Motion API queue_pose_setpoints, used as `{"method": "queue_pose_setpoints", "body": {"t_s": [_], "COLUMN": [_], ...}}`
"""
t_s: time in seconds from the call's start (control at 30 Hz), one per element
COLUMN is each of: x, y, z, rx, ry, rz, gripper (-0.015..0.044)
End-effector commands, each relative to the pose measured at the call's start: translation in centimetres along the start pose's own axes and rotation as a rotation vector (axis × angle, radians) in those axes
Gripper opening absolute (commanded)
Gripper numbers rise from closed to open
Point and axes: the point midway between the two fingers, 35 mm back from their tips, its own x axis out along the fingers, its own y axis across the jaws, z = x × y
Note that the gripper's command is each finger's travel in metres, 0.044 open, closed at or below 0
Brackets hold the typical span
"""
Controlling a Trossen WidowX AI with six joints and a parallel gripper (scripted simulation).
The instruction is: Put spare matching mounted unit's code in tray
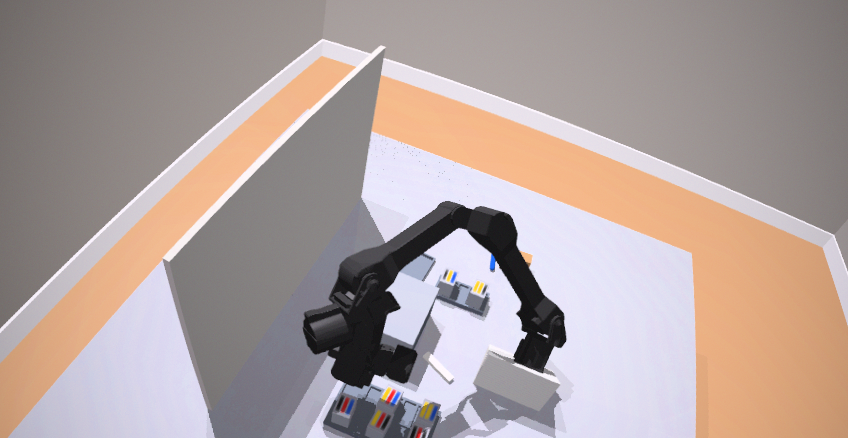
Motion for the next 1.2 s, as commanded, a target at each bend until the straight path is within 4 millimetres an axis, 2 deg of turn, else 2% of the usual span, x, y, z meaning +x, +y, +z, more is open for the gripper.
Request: {"method": "queue_pose_setpoints", "body": {"t_s": [0.0, 0.33, 0.47, 0.83, 1.17], "x": [-0.2, -3.4, -3.7, -4.7, -4.9], "y": [-0.1, -0.9, -1.1, -4.0, -5.1], "z": [0.0, 0.1, -0.4, -8.5, -16.5], "rx": [0.000, 0.005, 0.004, -0.005, -0.007], "ry": [0.000, -0.003, -0.005, -0.031, -0.038], "rz": [0.000, 0.004, 0.005, 0.000, -0.006], "gripper": [0.0000, 0.0000, 0.0000, 0.0000, 0.0000]}}
